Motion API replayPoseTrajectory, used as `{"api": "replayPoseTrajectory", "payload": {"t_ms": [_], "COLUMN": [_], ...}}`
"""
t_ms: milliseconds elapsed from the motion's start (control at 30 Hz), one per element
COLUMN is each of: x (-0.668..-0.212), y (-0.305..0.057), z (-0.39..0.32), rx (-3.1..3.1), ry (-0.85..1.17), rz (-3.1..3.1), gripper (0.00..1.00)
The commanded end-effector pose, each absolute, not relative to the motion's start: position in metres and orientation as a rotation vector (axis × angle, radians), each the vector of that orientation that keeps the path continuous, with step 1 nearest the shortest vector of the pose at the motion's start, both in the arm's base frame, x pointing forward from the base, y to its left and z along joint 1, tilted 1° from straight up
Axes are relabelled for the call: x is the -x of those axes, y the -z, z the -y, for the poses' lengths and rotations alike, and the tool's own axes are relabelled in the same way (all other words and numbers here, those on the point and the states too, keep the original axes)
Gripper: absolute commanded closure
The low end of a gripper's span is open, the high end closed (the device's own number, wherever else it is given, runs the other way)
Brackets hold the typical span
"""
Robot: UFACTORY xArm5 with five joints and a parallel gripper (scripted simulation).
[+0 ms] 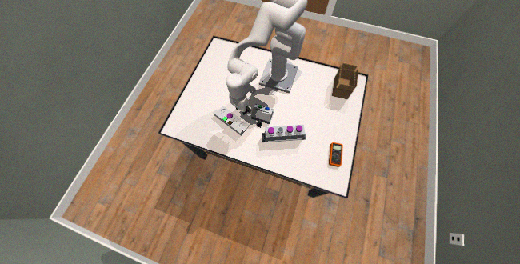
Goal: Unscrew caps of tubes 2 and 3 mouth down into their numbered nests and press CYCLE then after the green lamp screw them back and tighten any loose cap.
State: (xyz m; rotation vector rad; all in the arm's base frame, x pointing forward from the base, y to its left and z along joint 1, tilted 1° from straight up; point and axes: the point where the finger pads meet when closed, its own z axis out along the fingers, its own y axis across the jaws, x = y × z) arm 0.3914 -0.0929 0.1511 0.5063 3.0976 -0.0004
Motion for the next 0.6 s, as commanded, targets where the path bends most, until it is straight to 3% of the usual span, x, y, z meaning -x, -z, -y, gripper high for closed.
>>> {"api": "replayPoseTrajectory", "payload": {"t_ms": [0, 567], "x": [-0.394, -0.393], "y": [-0.153, -0.153], "z": [0.128, 0.191], "rx": [-0.502, -0.502], "ry": [0.015, 0.016], "rz": [-3.095, -3.095], "gripper": [0.54, 0.54]}}
